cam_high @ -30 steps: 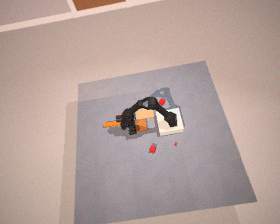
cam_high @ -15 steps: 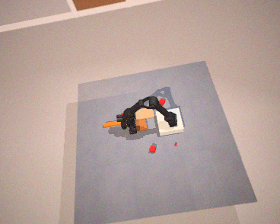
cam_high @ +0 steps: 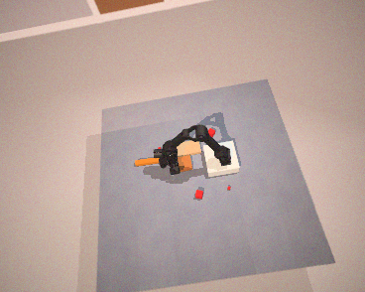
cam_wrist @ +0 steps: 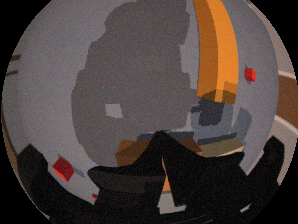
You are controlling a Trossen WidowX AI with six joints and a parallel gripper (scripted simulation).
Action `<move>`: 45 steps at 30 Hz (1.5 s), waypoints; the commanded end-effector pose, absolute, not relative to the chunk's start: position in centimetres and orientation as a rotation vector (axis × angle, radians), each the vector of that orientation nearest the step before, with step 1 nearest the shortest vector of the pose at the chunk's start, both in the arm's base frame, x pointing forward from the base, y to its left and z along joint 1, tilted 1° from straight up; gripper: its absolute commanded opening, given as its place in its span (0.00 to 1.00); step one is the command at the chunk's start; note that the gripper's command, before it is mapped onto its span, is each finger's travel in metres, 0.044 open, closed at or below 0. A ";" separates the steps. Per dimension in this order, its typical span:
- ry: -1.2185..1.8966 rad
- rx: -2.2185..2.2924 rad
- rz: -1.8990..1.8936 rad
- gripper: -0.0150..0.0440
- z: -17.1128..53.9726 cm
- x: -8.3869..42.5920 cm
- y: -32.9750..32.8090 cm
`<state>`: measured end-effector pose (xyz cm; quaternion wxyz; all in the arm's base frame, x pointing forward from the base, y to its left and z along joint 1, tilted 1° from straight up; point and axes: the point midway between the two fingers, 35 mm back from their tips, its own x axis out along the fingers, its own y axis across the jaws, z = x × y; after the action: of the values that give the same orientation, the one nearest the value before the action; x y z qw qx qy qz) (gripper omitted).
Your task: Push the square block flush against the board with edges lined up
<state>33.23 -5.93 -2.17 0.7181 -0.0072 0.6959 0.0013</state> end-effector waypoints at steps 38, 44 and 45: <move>1.545 -0.022 0.003 0.25 -2.2 33.1 -6.0; 1.544 -0.022 0.003 0.25 -2.2 34.1 -6.0; 1.544 -0.022 0.003 0.25 -2.2 34.2 -6.0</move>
<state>33.86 -5.92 -2.11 0.7181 -0.0102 0.6959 0.0044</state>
